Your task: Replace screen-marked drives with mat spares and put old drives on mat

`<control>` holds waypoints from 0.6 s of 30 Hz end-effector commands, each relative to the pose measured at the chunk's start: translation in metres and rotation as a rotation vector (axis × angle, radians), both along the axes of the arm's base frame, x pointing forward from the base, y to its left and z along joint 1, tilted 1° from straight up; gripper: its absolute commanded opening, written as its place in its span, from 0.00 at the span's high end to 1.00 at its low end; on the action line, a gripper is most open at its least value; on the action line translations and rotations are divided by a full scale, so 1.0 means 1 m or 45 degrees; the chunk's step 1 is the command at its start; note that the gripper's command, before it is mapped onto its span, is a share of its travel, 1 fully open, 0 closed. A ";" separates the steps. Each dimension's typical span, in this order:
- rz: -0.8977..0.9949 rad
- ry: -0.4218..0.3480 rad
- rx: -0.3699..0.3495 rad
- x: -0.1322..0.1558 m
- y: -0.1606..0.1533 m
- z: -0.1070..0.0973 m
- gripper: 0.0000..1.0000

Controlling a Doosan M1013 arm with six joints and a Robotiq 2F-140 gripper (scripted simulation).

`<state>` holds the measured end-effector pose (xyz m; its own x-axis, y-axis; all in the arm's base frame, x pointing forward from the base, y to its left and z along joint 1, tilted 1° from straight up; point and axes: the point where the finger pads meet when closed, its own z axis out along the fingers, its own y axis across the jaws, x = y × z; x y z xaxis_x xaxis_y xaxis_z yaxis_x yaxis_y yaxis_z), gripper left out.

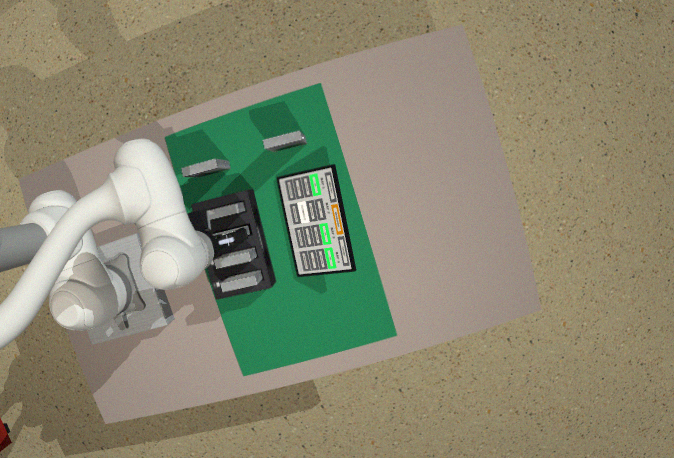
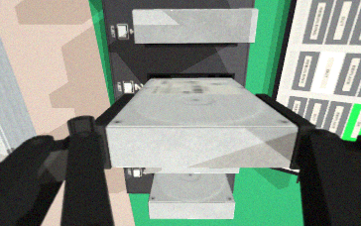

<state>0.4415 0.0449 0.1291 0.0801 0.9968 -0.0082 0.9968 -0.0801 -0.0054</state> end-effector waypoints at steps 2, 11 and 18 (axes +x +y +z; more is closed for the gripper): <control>0.000 -0.001 0.001 0.000 0.000 0.000 0.90; 0.000 -0.001 0.001 0.000 0.000 -0.003 0.90; 0.000 -0.001 0.001 0.000 0.000 -0.006 0.90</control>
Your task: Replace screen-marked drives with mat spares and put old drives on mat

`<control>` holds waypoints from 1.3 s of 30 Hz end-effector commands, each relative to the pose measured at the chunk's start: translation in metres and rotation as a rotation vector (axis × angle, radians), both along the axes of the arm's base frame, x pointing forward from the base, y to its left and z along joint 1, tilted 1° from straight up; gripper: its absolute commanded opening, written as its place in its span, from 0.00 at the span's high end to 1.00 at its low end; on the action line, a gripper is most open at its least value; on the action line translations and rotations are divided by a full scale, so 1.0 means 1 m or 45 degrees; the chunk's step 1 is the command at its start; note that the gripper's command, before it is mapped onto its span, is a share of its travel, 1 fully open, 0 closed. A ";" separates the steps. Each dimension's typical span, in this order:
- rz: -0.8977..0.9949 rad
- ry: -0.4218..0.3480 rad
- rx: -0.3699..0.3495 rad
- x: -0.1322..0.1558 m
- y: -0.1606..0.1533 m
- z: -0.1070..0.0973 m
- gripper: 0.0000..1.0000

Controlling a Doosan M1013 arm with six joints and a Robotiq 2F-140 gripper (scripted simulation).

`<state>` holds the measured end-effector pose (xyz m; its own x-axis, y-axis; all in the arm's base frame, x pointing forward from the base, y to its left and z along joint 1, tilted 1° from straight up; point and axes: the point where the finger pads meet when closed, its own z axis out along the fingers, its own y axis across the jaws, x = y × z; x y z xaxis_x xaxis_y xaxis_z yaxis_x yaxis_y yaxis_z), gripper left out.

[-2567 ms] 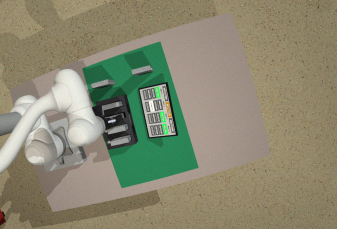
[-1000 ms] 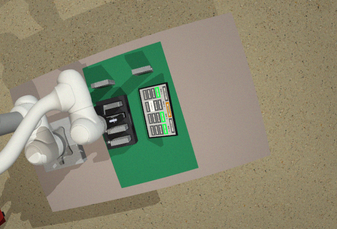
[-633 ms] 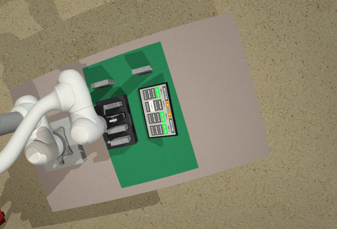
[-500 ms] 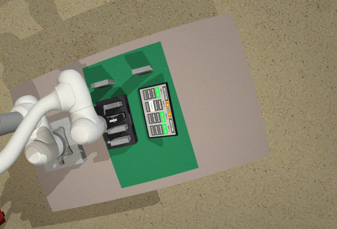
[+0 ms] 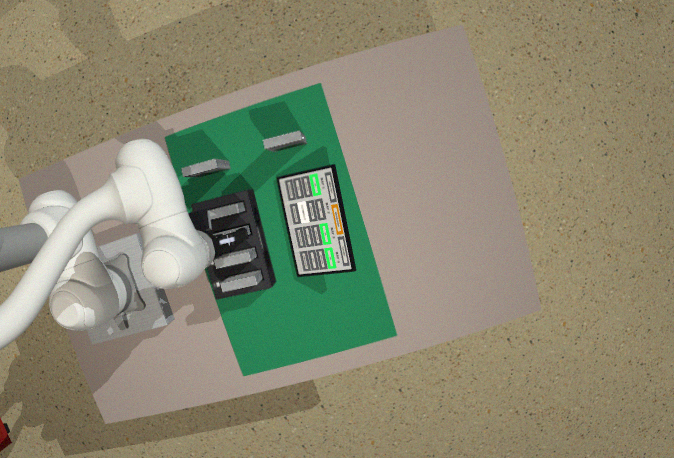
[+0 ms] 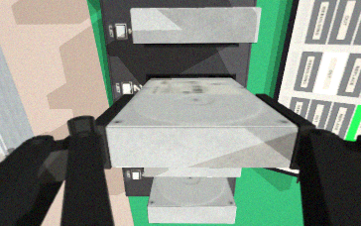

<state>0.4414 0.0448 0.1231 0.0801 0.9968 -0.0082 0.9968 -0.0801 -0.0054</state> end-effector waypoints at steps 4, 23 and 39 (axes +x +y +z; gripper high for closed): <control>0.000 -0.001 0.001 0.000 0.000 -0.002 0.90; 0.000 -0.001 0.001 0.000 0.000 -0.008 0.90; 0.000 -0.001 0.001 0.000 0.000 -0.009 0.90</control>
